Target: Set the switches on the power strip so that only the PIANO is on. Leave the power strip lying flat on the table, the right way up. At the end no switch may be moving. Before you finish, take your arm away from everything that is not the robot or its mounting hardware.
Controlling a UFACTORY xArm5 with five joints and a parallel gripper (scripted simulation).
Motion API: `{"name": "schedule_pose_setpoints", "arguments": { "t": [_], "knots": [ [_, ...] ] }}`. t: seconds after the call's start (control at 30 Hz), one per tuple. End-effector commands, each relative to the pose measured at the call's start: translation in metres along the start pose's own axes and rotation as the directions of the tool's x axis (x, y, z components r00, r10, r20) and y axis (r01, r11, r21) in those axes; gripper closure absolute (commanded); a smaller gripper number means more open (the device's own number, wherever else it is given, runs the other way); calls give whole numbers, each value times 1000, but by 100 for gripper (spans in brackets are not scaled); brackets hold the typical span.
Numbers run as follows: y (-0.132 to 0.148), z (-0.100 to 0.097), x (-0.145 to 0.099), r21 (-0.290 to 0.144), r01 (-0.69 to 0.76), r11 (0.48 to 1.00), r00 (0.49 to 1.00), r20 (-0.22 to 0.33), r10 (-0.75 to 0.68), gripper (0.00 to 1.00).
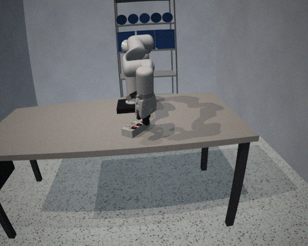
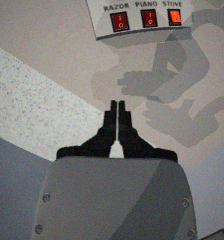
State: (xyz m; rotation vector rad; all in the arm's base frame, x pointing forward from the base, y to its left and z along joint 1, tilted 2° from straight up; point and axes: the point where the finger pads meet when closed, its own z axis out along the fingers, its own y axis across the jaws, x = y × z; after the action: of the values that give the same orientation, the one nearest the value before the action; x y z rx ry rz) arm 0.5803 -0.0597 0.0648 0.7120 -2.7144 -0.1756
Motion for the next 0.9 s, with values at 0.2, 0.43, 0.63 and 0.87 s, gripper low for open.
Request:
{"name": "schedule_pose_setpoints", "arguments": {
  "t": [0.2,0.43,0.63,0.87],
  "knots": [
    [-7,-7,-14,10,31,999,999,12,-31,100],
    [-7,-7,-14,10,31,999,999,12,-31,100],
    [-13,-9,-27,19,64,998,998,20,-64,100],
    [-13,-9,-27,19,64,998,998,20,-64,100]
  ]
}}
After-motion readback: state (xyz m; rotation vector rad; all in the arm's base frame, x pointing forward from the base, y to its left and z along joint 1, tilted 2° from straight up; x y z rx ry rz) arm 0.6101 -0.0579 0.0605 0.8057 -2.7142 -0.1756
